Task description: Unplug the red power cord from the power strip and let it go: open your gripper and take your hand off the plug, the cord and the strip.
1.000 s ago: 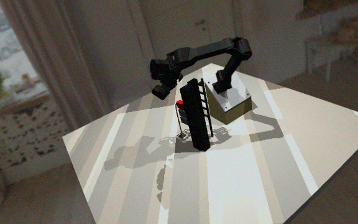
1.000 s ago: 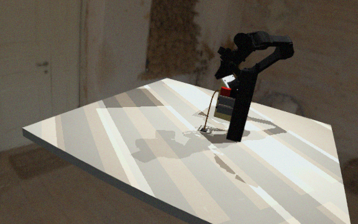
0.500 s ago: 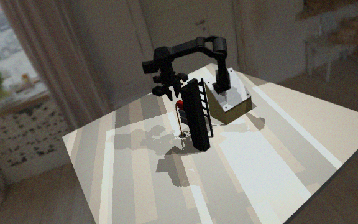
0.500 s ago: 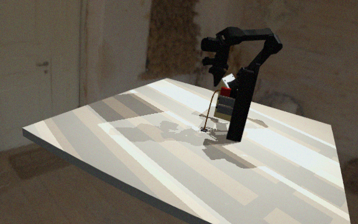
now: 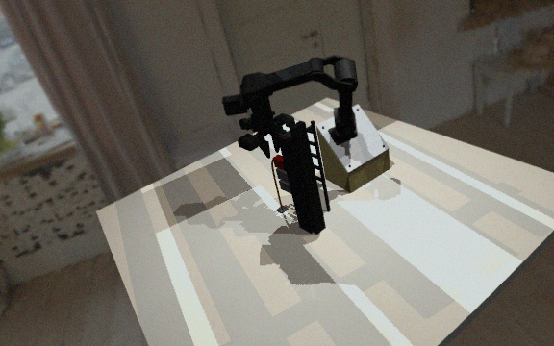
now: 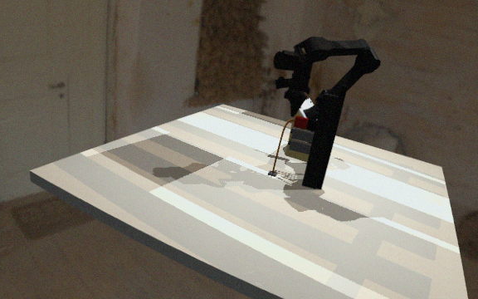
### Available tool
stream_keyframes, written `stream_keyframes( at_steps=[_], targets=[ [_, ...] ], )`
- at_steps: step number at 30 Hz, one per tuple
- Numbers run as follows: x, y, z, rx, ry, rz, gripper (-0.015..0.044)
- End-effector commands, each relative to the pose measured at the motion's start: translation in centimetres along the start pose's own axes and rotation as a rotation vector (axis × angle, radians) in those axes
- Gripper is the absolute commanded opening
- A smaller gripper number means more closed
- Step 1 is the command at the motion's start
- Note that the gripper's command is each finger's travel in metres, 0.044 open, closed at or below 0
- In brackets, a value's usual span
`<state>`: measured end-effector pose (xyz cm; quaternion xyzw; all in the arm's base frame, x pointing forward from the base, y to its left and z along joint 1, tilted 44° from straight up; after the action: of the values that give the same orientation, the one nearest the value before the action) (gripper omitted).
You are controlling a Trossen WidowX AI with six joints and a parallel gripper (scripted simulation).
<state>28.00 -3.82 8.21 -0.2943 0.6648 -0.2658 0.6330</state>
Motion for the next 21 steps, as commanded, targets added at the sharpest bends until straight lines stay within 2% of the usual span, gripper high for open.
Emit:
stream_keyframes(
  at_steps=[1,21],
  targets=[
    [-0.6,0.1,-0.3,-0.003,0.005,0.005,0.016],
    [-2.1,1.1,-0.6,-0.003,0.005,0.006,0.016]
  ],
)
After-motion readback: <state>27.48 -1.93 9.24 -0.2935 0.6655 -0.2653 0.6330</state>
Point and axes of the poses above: the point midway between the two fingers, 35 mm back from their tips, its own y axis out along the fingers, its own z axis across the jaws, x = y × z, the point moved 1 cm from there along -y, back along the fingers, and after that the axes turned 15 degrees about y, right-handed, at the moved point
